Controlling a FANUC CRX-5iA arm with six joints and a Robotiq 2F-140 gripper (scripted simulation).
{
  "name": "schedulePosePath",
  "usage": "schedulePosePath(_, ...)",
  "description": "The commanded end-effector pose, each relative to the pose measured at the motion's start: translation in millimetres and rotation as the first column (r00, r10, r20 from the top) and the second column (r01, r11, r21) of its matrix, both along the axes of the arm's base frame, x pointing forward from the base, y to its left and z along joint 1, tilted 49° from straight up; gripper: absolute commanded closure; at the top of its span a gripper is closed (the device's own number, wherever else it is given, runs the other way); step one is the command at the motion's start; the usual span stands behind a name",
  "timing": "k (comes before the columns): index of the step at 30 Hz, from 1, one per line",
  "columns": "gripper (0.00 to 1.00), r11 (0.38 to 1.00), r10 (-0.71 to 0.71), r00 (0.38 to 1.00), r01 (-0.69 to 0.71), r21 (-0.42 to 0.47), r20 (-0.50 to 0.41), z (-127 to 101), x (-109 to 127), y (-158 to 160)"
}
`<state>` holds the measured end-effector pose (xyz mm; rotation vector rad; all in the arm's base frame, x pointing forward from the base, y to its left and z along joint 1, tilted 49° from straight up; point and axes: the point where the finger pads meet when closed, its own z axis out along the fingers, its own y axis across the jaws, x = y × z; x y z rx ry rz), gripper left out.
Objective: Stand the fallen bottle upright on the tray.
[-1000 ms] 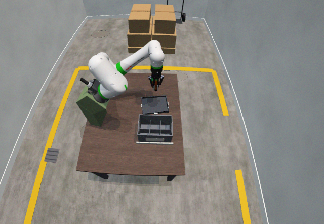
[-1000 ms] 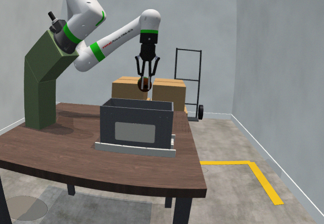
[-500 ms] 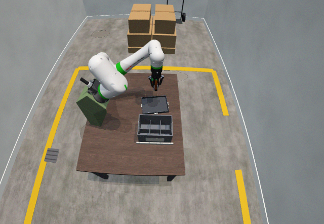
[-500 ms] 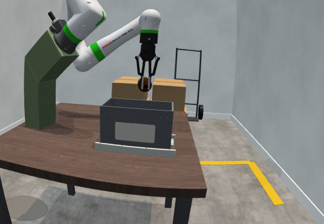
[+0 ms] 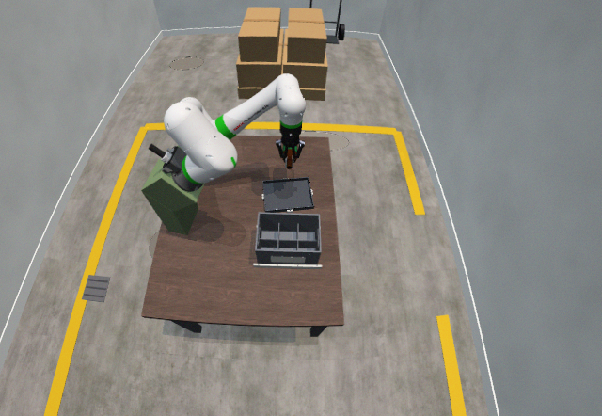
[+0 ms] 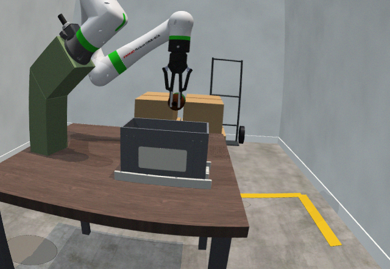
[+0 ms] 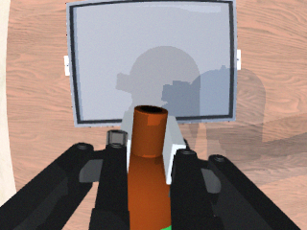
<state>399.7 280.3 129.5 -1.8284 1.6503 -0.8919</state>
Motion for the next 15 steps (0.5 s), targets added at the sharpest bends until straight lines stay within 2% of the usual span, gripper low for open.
schedulePosePath(1,1.00,1.000,-0.010,1.000,0.010,0.011,0.001,0.1,-0.1,0.1)
schedulePosePath(15,1.00,0.998,-0.039,0.999,0.039,0.046,0.003,0.1,-0.1,0.1)
